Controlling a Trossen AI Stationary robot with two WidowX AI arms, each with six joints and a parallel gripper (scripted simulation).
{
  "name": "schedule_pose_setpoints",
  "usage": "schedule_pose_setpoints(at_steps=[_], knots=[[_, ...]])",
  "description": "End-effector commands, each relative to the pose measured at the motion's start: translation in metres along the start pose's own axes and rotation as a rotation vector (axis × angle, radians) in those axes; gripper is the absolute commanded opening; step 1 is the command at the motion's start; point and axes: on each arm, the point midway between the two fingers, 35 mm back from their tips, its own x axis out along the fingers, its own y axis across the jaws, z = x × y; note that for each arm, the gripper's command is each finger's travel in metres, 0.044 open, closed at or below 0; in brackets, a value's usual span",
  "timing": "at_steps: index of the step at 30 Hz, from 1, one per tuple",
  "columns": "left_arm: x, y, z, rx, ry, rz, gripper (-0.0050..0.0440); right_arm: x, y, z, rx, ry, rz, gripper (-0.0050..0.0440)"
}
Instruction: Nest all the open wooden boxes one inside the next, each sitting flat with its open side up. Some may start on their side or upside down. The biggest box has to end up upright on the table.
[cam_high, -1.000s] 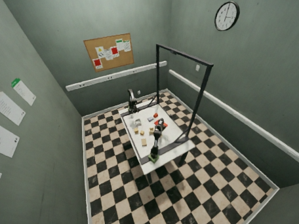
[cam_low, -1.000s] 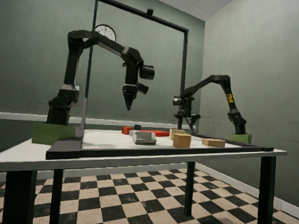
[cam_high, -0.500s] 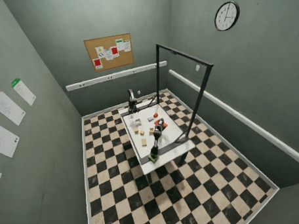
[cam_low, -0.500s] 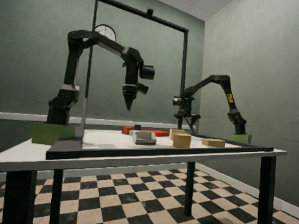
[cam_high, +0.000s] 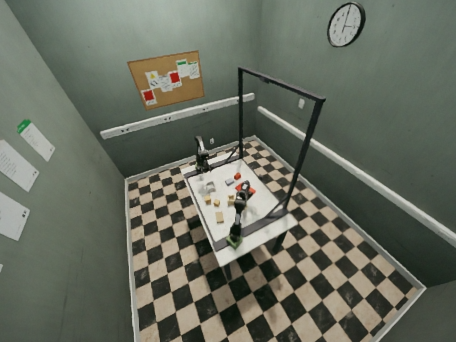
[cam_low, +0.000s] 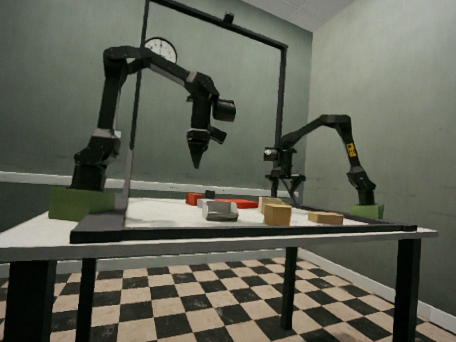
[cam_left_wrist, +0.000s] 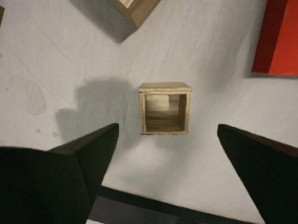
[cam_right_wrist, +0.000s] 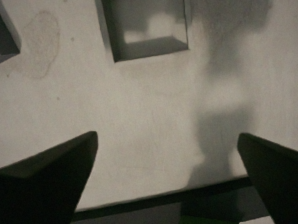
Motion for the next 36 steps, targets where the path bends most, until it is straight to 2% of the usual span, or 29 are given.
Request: schedule_pose_setpoints(at_steps=[1, 6, 21, 23, 25, 33, 36], knots=[[-0.008, -0.004, 0.002, 0.002, -0.014, -0.025, 0.04, -0.005, 0.001, 0.002, -0.003, -0.021, 0.003, 0.04], [-0.008, -0.004, 0.002, 0.002, -0.014, -0.025, 0.04, -0.005, 0.001, 0.002, -0.003, -0.021, 0.003, 0.04], [-0.008, -0.004, 0.002, 0.002, -0.014, -0.025, 0.004, -0.005, 0.001, 0.002, -0.003, -0.021, 0.003, 0.04], [-0.008, -0.004, 0.002, 0.002, -0.014, -0.025, 0.004, -0.005, 0.001, 0.002, -0.003, -0.021, 0.003, 0.04], [-0.008, -0.004, 0.002, 0.002, -0.014, -0.025, 0.0, -0.005, 0.001, 0.002, -0.003, -0.021, 0.003, 0.04], [-0.008, -0.004, 0.002, 0.002, -0.014, -0.025, 0.0, -0.005, 0.001, 0.002, -0.003, -0.021, 0.003, 0.04], [0.007, -0.001, 0.0, 0.0, -0.004, -0.006, 0.0, -0.005, 0.001, 0.002, -0.003, -0.021, 0.003, 0.04]])
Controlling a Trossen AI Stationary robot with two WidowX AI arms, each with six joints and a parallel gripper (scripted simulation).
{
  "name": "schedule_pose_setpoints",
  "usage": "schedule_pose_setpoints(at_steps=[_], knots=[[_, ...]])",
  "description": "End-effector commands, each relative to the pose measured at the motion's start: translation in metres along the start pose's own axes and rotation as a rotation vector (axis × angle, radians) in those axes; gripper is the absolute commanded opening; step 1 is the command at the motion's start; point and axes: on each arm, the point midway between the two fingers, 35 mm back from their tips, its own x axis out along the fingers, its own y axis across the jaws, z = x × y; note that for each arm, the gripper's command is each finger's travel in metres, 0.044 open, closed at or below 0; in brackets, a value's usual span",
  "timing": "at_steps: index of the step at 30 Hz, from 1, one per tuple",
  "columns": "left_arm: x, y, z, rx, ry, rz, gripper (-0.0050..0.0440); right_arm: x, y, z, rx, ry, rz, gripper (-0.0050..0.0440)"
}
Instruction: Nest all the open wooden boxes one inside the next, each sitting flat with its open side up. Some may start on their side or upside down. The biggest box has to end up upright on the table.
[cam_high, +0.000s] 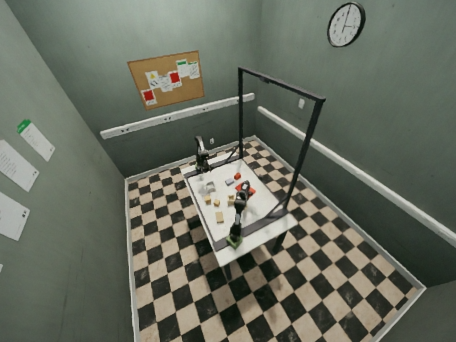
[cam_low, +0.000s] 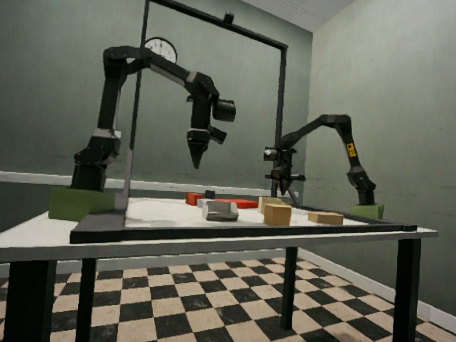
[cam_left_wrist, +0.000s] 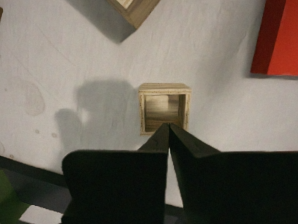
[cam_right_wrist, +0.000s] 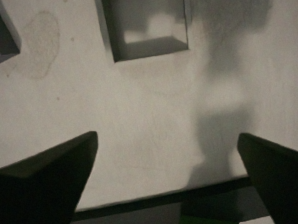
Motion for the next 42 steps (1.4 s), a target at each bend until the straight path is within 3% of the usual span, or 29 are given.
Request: schedule_pose_setpoints(at_steps=[1, 7, 21, 30, 42], knots=[[0.013, 0.0, -0.001, -0.001, -0.001, -0.002, 0.0, -0.005, 0.001, 0.002, -0.003, -0.021, 0.003, 0.04], [0.034, 0.001, -0.002, -0.001, -0.001, -0.001, 0.0, -0.005, 0.001, 0.002, -0.003, -0.021, 0.003, 0.04], [0.045, -0.001, 0.0, -0.015, 0.006, -0.002, -0.0013, -0.005, 0.001, 0.002, -0.003, -0.021, 0.003, 0.04], [0.039, -0.004, 0.002, -0.011, -0.006, -0.017, 0.0209, -0.005, 0.001, 0.002, -0.003, -0.021, 0.003, 0.04], [0.039, -0.004, 0.002, -0.011, -0.006, -0.017, 0.0209, -0.005, 0.001, 0.002, -0.003, -0.021, 0.003, 0.04]])
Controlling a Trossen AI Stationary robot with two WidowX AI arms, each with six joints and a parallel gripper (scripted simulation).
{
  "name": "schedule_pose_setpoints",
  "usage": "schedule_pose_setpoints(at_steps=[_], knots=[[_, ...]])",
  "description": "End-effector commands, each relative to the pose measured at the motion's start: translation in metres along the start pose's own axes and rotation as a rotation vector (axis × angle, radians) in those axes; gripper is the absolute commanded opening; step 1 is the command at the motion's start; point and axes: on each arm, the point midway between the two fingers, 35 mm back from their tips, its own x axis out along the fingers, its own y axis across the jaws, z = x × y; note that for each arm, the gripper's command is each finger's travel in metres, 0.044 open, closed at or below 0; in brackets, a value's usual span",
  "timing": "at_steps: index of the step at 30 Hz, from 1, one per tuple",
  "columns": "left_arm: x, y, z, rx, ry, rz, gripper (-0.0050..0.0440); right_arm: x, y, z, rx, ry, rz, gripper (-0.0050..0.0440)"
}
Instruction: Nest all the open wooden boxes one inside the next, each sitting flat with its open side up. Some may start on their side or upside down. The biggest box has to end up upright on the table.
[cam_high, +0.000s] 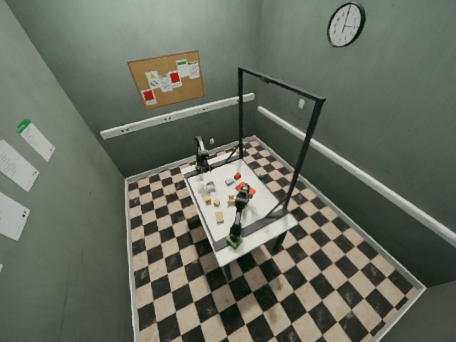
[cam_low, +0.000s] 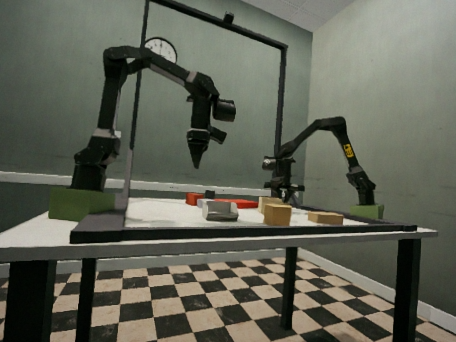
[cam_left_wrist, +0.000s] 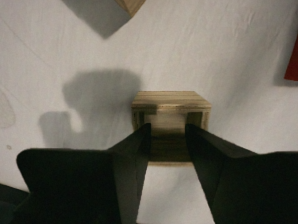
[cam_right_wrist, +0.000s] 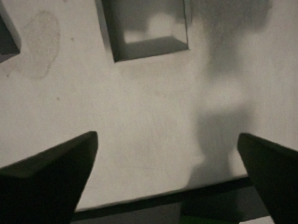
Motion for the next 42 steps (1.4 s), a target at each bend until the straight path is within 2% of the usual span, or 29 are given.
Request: schedule_pose_setpoints(at_steps=[1, 4, 11, 13, 16, 19, 21, 28, 30, 42], knots=[[-0.006, -0.005, 0.001, 0.001, -0.011, -0.023, 0.0209, -0.005, 0.001, 0.002, -0.003, -0.021, 0.003, 0.04], [-0.009, -0.006, 0.002, 0.001, -0.011, -0.027, 0.0209, -0.005, 0.001, 0.002, -0.003, -0.021, 0.003, 0.04], [-0.053, -0.008, 0.004, 0.004, -0.02, -0.044, 0.0209, -0.005, 0.001, 0.002, -0.003, -0.021, 0.003, 0.04], [-0.053, -0.008, 0.004, 0.004, -0.02, -0.044, 0.0209, -0.005, 0.001, 0.002, -0.003, -0.021, 0.003, 0.04], [-0.072, -0.007, 0.003, 0.004, -0.02, -0.044, 0.0209, -0.005, 0.001, 0.002, -0.003, -0.021, 0.003, 0.04], [-0.074, -0.006, 0.002, 0.005, -0.021, -0.043, 0.0209, -0.005, 0.001, 0.002, -0.003, -0.021, 0.003, 0.04], [-0.064, -0.005, 0.005, 0.003, -0.013, -0.026, 0.0209, -0.005, 0.001, 0.002, -0.003, -0.021, 0.003, 0.04], [-0.071, -0.007, 0.032, 0.002, -0.015, -0.028, 0.0209, -0.005, 0.001, 0.002, -0.003, -0.021, 0.003, 0.04], [-0.071, -0.007, 0.032, 0.002, -0.015, -0.028, 0.0209, -0.005, 0.001, 0.002, -0.003, -0.021, 0.003, 0.04], [-0.092, 0.004, 0.094, 0.003, -0.016, -0.021, 0.0209, -0.005, 0.001, 0.002, -0.003, -0.021, 0.003, 0.04]])
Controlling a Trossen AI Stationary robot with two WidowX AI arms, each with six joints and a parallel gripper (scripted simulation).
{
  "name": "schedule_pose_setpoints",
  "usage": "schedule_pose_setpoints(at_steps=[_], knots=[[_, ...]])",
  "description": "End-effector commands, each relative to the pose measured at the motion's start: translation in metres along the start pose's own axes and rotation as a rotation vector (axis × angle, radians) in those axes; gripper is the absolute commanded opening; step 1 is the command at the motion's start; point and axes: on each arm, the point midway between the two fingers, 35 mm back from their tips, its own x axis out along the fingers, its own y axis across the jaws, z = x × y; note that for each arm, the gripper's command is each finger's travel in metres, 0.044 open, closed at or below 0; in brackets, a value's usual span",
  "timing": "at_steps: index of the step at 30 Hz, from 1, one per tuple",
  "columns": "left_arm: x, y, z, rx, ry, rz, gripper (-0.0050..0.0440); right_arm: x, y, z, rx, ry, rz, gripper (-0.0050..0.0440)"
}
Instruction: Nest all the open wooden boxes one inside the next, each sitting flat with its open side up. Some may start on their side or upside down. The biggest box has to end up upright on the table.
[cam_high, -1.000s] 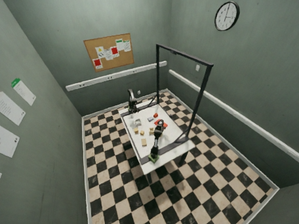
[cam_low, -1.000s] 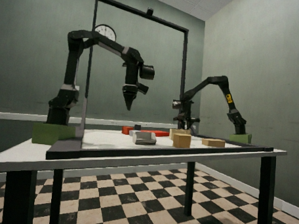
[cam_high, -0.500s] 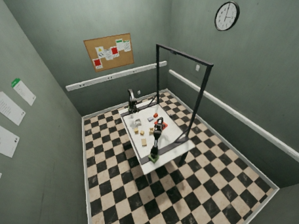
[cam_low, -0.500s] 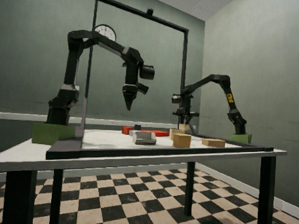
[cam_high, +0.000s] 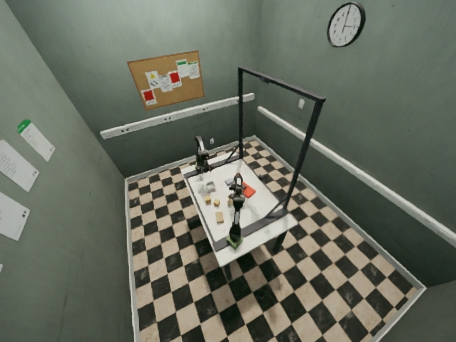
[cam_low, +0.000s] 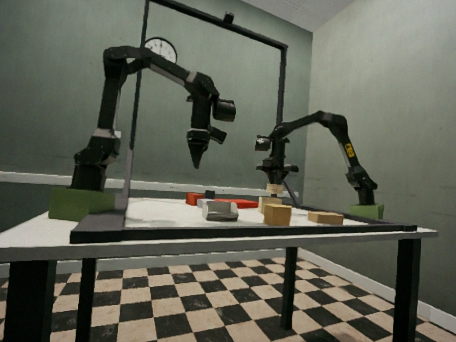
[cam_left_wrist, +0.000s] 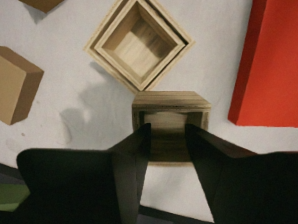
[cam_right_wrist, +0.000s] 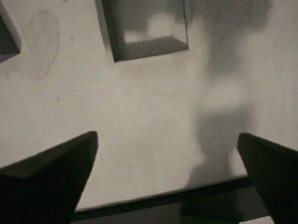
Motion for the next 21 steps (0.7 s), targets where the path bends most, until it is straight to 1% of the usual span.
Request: schedule_pose_setpoints(at_steps=[1, 3, 5, 10, 13, 16, 17, 21], knots=[[-0.014, 0.002, 0.025, 0.005, -0.007, -0.011, 0.0209, -0.005, 0.001, 0.002, -0.003, -0.021, 0.003, 0.04], [-0.017, 0.005, 0.035, 0.005, -0.007, -0.011, 0.0209, -0.005, 0.001, 0.002, -0.003, -0.021, 0.003, 0.04], [-0.017, 0.005, 0.035, 0.005, -0.007, -0.011, 0.0209, -0.005, 0.001, 0.002, -0.003, -0.021, 0.003, 0.04], [-0.025, 0.016, 0.059, 0.005, -0.007, -0.009, 0.0209, -0.005, 0.001, 0.002, -0.003, -0.021, 0.003, 0.04], [-0.029, 0.021, 0.068, 0.005, -0.007, -0.009, 0.0209, -0.005, 0.001, 0.002, -0.003, -0.021, 0.003, 0.04], [-0.03, 0.022, 0.071, 0.005, -0.007, -0.009, 0.0209, -0.005, 0.001, 0.002, -0.003, -0.021, 0.003, 0.04], [-0.033, 0.023, 0.069, 0.005, -0.014, -0.01, 0.0209, -0.004, 0.001, 0.002, -0.005, -0.023, -0.002, 0.04], [-0.033, 0.023, 0.069, 0.005, -0.014, -0.01, 0.0209, 0.005, 0.003, 0.007, -0.02, -0.035, -0.036, 0.04]])
